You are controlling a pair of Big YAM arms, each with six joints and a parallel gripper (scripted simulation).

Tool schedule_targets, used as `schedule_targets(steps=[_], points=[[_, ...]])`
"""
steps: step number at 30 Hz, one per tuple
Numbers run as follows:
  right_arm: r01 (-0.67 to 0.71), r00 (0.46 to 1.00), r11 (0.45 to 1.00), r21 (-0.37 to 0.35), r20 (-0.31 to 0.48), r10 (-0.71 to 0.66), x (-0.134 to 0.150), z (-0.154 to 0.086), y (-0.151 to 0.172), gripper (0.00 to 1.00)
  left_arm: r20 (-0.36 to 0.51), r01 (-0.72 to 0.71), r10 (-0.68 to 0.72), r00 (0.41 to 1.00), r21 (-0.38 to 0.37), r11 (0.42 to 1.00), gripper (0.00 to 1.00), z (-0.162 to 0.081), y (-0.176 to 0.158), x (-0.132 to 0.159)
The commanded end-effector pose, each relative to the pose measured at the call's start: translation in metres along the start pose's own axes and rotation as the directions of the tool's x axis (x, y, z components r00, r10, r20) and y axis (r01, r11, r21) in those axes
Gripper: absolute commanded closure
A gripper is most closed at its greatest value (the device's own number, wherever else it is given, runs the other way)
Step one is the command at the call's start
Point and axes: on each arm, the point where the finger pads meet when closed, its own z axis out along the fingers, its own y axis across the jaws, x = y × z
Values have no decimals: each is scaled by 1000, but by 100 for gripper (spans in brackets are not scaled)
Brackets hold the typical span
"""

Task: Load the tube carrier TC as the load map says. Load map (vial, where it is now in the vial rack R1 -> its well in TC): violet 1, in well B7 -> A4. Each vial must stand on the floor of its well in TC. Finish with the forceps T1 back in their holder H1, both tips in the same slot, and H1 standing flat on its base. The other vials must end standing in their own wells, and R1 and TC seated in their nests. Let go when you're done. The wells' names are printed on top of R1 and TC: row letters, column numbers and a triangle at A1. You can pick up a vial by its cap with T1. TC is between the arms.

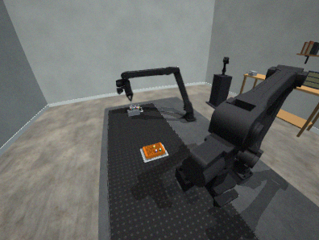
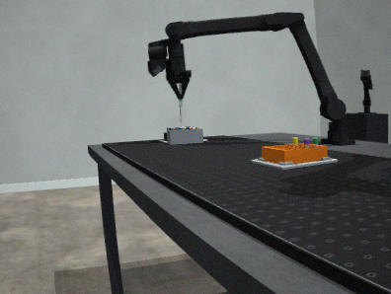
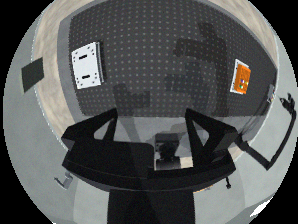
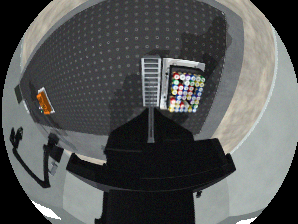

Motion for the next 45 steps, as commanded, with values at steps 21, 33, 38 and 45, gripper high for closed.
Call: schedule_targets(steps=[21, 33, 38, 45], points=[[-7, 997, 999, 33, 74, 4, -3, -35, -10, 93, -26, -19, 20, 999, 10, 1000, 0, 8, -4, 1], [-3, 999, 1000, 18, 41, 2, -5, -19, -5, 93, -26, -19, 20, 999, 10, 1000, 0, 8, -4, 1], [-3, 999, 1000, 18, 41, 2, -5, -19, -5, 93, -26, -19, 20, 999, 10, 1000, 0, 8, -4, 1], [-3, 999, 1000, 18, 40, 2, -5, -19, -4, 93, -26, -19, 20, 999, 10, 1000, 0, 8, -4, 1]])
